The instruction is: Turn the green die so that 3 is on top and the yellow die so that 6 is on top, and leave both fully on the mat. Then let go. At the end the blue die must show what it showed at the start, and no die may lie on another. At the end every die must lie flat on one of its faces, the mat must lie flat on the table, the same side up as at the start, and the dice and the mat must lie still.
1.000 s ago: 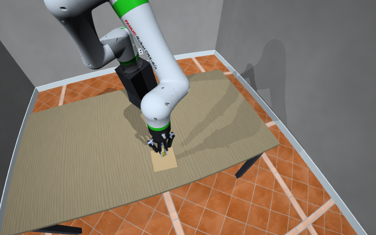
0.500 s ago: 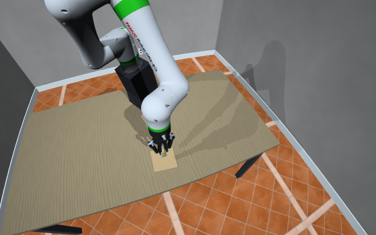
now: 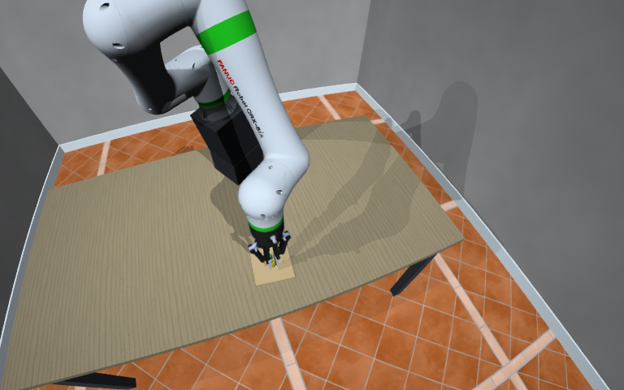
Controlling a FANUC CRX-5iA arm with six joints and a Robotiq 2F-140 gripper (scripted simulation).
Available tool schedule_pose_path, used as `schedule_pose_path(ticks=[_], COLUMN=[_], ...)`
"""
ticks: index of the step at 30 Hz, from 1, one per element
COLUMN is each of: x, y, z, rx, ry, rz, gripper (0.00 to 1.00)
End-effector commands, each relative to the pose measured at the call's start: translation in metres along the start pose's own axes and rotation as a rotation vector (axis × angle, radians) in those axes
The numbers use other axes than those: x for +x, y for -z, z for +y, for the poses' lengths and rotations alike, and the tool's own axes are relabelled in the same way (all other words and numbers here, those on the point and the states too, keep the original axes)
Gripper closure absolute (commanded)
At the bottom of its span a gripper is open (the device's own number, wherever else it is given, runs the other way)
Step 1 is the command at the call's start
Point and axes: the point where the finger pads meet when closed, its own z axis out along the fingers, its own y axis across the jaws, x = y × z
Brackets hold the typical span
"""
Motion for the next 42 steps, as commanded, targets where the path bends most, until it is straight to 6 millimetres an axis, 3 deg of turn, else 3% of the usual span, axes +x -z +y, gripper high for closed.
schedule_pose_path(ticks=[1, 8, 42], x=[-0.001, -0.001, -0.001], y=[-0.016, -0.031, -0.032], z=[0.0, 0.0, 0.0], rx=[0.001, 0.001, 0.001], ry=[0.0, 0.0, 0.0], rz=[-0.002, -0.002, -0.002], gripper=[0.93, 0.93, 0.93])
